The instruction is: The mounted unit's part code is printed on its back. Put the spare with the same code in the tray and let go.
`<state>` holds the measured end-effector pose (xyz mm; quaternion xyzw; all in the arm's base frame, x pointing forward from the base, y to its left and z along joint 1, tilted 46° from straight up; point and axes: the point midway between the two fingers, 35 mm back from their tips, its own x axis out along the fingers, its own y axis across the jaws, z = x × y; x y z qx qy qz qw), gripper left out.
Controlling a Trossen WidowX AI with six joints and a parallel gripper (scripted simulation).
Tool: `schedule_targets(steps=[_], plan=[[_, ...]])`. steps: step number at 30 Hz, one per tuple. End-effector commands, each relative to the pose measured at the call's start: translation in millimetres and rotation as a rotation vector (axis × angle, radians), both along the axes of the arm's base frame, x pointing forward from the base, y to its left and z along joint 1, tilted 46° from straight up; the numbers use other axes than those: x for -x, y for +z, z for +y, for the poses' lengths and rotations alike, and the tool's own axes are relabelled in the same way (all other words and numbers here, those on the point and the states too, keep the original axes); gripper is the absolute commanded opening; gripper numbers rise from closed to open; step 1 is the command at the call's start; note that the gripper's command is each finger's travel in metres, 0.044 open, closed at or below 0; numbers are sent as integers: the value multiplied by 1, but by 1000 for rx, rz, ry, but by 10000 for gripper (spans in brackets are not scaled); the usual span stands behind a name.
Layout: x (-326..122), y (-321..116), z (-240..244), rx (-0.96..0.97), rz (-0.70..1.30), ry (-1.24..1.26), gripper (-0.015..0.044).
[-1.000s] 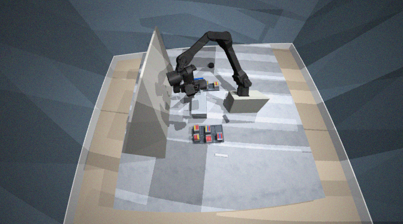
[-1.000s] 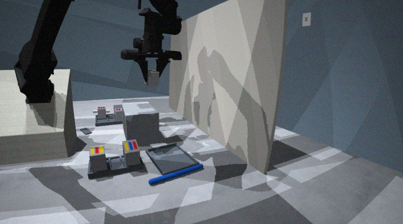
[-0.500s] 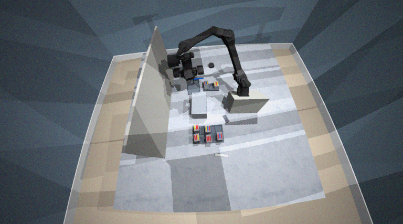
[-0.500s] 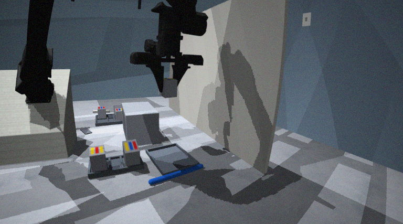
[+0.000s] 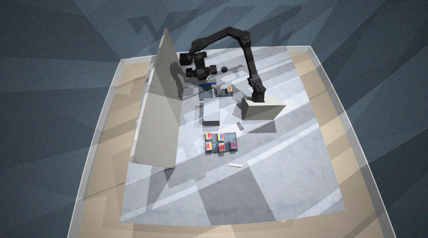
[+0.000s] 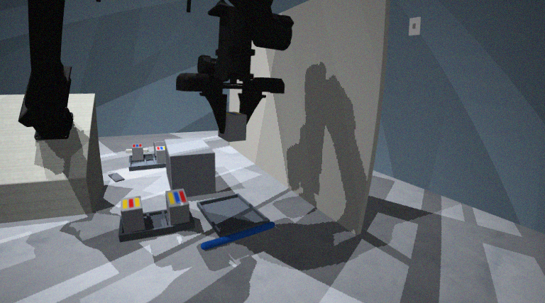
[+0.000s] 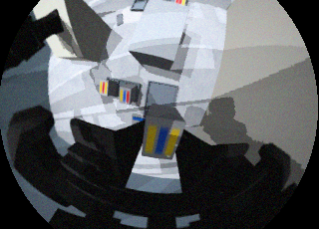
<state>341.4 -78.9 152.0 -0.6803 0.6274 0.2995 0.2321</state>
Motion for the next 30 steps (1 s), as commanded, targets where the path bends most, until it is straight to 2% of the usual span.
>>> schedule_targets(steps=[1,30], plan=[[-1,-3,-3,3,4,2,0],[-7,-25,-24,-3,3,1,0]])
